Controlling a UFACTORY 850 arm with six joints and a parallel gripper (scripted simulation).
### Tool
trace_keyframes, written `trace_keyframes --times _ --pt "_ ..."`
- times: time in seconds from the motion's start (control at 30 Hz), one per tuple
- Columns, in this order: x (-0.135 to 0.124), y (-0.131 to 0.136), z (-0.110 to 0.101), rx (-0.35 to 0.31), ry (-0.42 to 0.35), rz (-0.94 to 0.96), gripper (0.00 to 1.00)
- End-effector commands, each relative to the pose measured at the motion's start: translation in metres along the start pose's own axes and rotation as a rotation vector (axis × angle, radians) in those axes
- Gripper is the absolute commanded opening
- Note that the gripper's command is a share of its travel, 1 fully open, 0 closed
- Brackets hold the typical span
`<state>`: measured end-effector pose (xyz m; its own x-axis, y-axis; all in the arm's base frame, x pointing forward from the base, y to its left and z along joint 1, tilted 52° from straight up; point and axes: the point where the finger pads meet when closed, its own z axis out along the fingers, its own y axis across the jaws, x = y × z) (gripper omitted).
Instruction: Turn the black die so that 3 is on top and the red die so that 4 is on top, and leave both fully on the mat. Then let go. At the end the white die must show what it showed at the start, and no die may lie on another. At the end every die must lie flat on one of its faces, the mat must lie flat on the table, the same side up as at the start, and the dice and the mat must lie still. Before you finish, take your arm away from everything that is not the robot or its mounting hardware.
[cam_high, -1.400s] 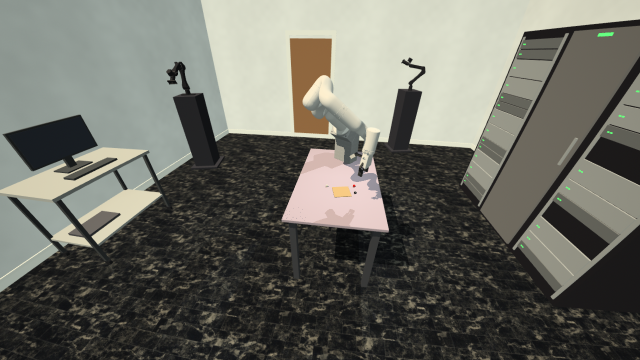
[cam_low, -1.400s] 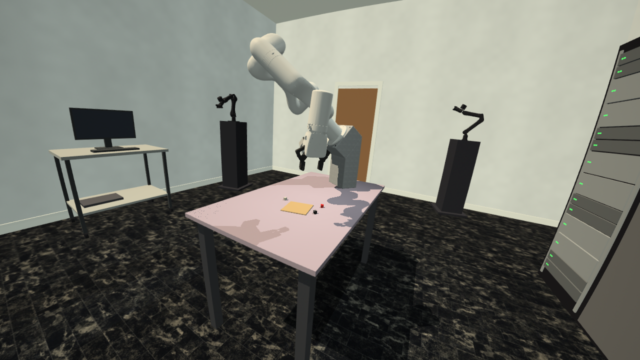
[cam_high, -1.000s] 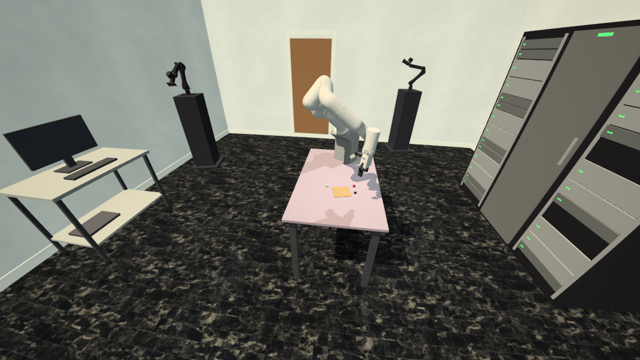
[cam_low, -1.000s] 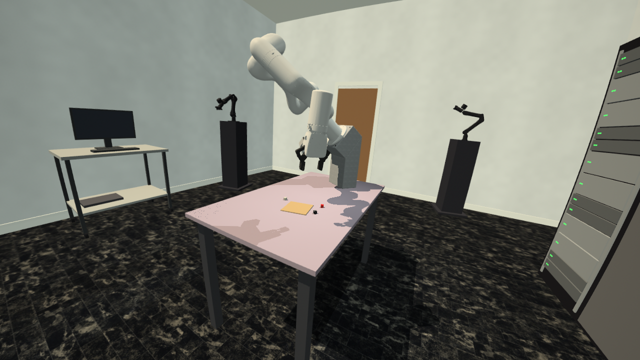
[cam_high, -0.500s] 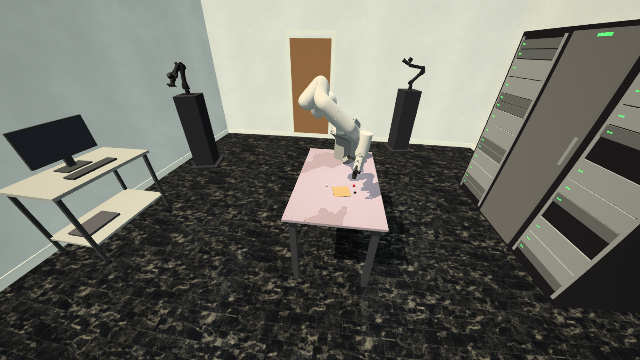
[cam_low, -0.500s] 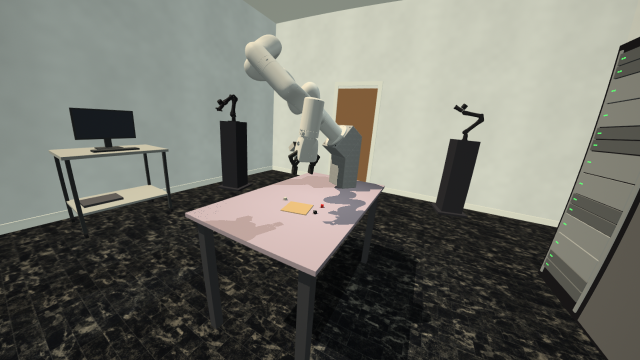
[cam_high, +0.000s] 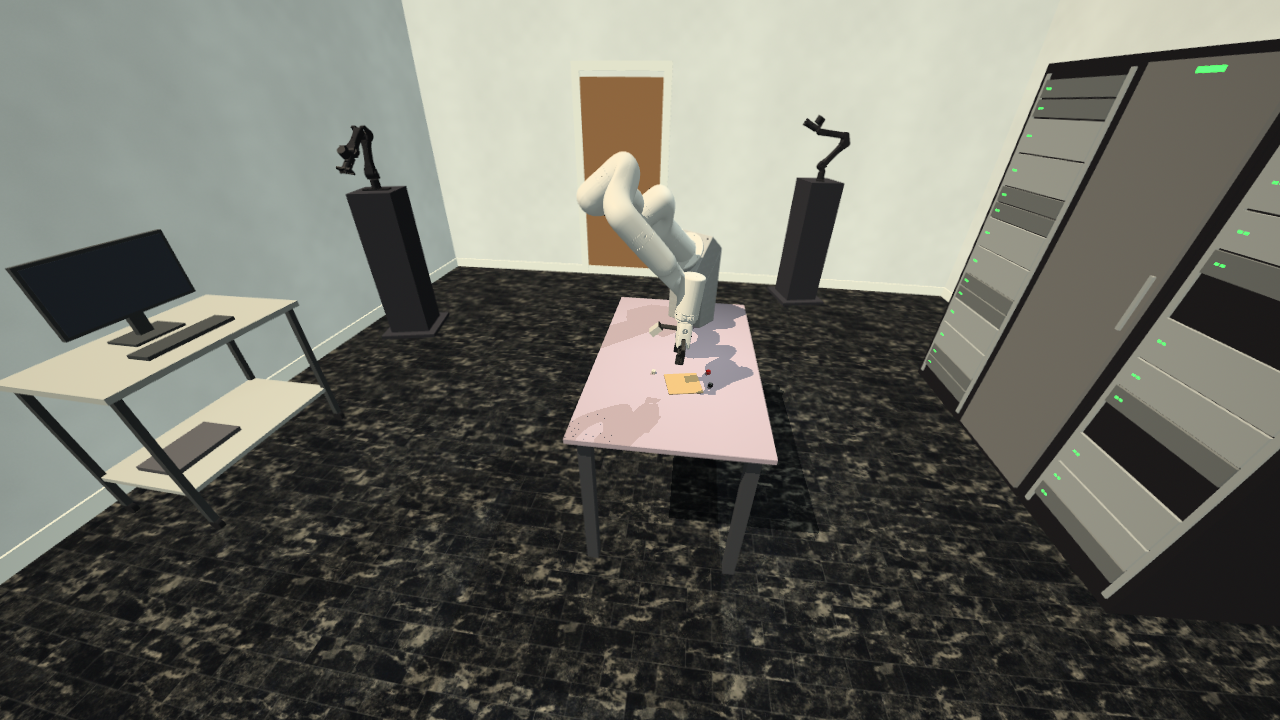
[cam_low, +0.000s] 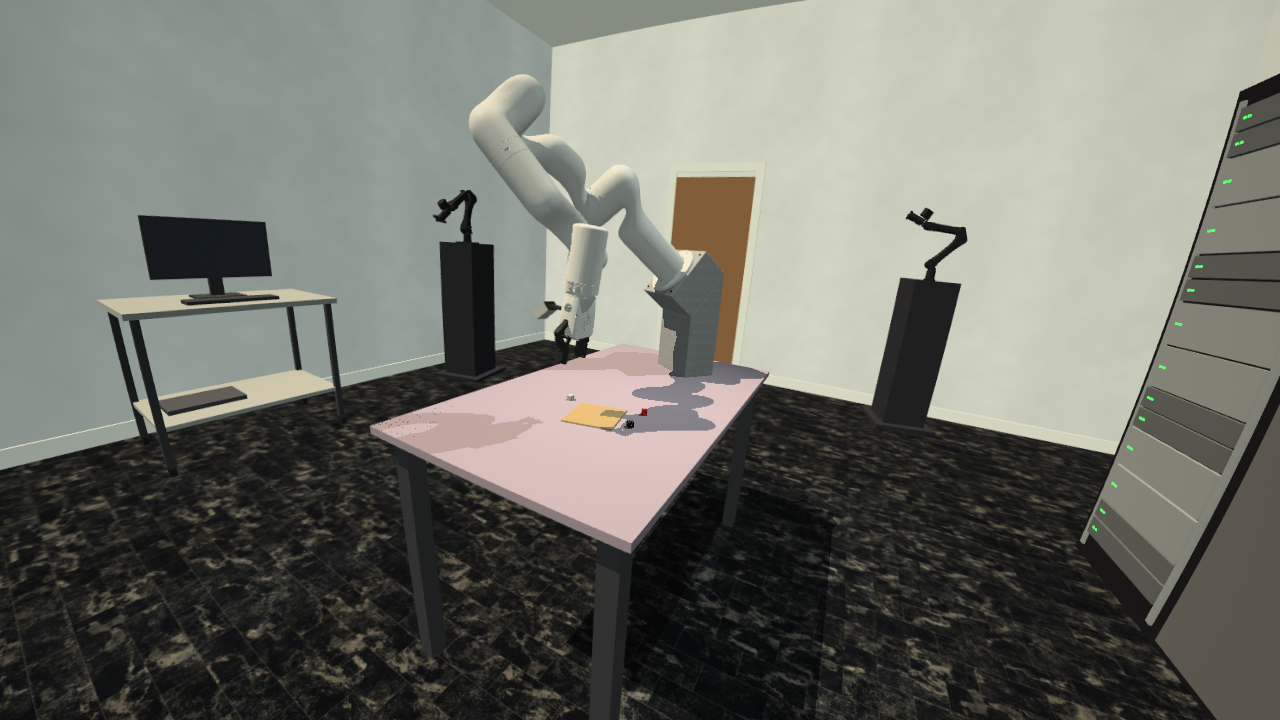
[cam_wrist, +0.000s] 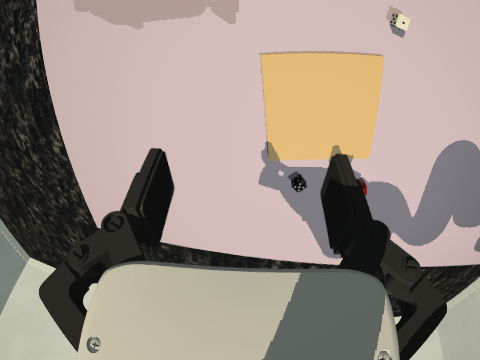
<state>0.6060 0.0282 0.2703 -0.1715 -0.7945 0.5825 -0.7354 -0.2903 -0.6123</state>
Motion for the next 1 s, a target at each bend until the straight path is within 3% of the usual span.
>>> trace_keyframes --times 0.0,0.17,0.27,0.33,0.57,0.97 --pt "0.030 0.020 0.014 0.011 -0.025 -0.140 1.00" --pt "0.064 0.057 0.025 0.007 -0.047 -0.332 1.00" --pt "0.067 0.060 0.026 0.006 -0.050 -0.349 1.00" --pt "0.086 0.089 0.029 0.001 -0.071 -0.477 1.00" --pt "0.111 0.137 0.029 -0.007 -0.115 -0.675 1.00" --pt "0.112 0.139 0.028 -0.008 -0.117 -0.684 1.00"
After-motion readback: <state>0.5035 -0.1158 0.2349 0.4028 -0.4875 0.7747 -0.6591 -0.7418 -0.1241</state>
